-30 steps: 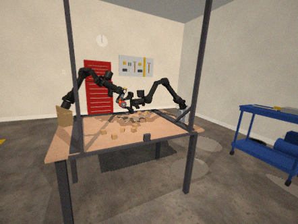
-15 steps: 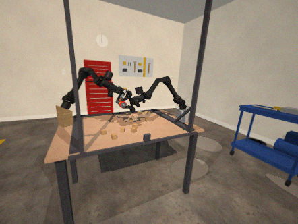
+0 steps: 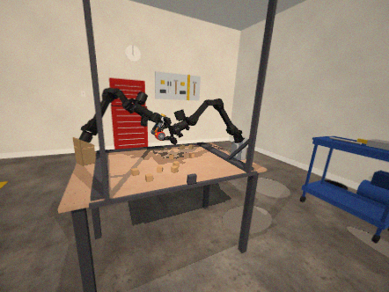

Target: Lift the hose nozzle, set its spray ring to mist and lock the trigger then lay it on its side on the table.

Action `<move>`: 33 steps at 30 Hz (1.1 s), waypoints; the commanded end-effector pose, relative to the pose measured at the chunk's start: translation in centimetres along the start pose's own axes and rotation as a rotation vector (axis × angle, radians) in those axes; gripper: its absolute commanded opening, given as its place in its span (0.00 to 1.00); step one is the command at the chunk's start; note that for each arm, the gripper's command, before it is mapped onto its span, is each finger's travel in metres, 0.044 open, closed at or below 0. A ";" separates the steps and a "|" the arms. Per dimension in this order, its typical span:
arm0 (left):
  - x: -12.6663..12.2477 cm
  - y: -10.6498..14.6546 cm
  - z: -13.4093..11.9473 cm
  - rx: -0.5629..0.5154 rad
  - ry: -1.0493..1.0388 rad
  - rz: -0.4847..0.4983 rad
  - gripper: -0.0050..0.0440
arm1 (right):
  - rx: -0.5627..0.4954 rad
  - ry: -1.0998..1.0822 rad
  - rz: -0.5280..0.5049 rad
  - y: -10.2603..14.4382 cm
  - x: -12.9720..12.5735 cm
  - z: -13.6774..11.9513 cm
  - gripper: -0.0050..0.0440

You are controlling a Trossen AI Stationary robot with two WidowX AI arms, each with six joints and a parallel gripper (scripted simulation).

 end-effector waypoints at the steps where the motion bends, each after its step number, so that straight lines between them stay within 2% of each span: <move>1: 0.0 0.4 -1.5 0.017 0.048 0.012 0.44 | 0.000 0.005 0.025 0.5 -2.1 -0.9 0.10; 9: 0.0 0.4 -1.5 0.017 0.048 0.012 0.44 | -0.037 0.008 0.154 0.5 -2.5 -1.0 0.10; 10: 0.0 0.4 -1.5 0.017 0.048 0.012 0.44 | -0.035 0.007 0.145 0.4 -2.4 -1.0 0.10; 11: 0.0 0.4 -1.5 0.017 0.048 0.012 0.44 | -0.031 0.007 0.129 0.5 -2.2 -0.9 0.93; 27: 0.0 0.4 -1.5 0.017 0.048 0.012 0.44 | -0.031 0.007 0.129 0.5 -2.2 -0.9 0.93; 33: 0.0 0.4 -1.5 0.017 0.048 0.012 0.44 | -0.031 0.007 0.129 1.3 -2.4 -1.0 0.93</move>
Point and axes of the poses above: on each arm, the point midway between the two fingers, 35 mm back from their tips, its own y axis back along the fingers, its own x axis across the jaws, z = x × y, the point moved 1 cm from there along y, back along the fingers, and after that the axes turned 15 degrees about y, right-handed, at the moved point
